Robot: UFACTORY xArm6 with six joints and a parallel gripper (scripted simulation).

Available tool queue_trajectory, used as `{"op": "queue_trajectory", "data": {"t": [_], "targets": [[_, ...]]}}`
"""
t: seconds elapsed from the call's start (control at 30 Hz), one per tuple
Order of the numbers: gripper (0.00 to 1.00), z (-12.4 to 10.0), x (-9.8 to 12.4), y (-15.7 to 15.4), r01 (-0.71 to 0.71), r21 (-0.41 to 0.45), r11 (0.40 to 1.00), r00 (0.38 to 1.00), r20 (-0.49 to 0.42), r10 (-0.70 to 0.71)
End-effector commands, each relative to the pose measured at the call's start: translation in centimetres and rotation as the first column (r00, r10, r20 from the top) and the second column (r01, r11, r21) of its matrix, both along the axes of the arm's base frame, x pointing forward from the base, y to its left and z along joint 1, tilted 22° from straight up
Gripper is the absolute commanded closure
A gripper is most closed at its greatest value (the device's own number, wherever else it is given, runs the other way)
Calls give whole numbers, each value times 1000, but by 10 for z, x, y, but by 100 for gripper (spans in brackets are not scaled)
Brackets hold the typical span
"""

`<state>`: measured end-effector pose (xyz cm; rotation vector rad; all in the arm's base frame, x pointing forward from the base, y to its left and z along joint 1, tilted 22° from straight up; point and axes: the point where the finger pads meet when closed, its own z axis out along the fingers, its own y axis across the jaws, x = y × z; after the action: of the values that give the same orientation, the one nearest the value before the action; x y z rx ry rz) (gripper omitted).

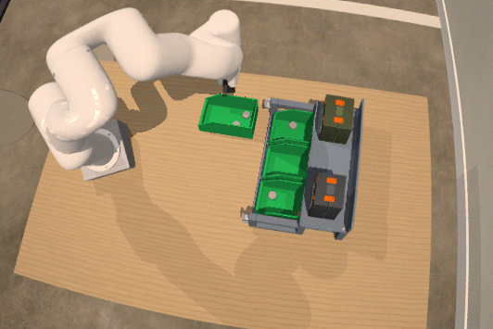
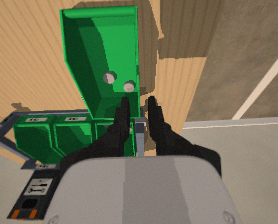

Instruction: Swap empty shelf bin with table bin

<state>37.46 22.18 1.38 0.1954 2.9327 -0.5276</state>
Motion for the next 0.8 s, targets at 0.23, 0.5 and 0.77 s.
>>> {"op": "queue_trajectory", "data": {"t": [0.23, 0.5, 0.77], "targets": [[74, 13, 0, 6, -1, 3, 1000, 1000, 3, 1], [74, 16, -1, 7, -1, 3, 1000, 1000, 3, 1], [74, 17, -1, 7, -1, 3, 1000, 1000, 3, 1]]}}
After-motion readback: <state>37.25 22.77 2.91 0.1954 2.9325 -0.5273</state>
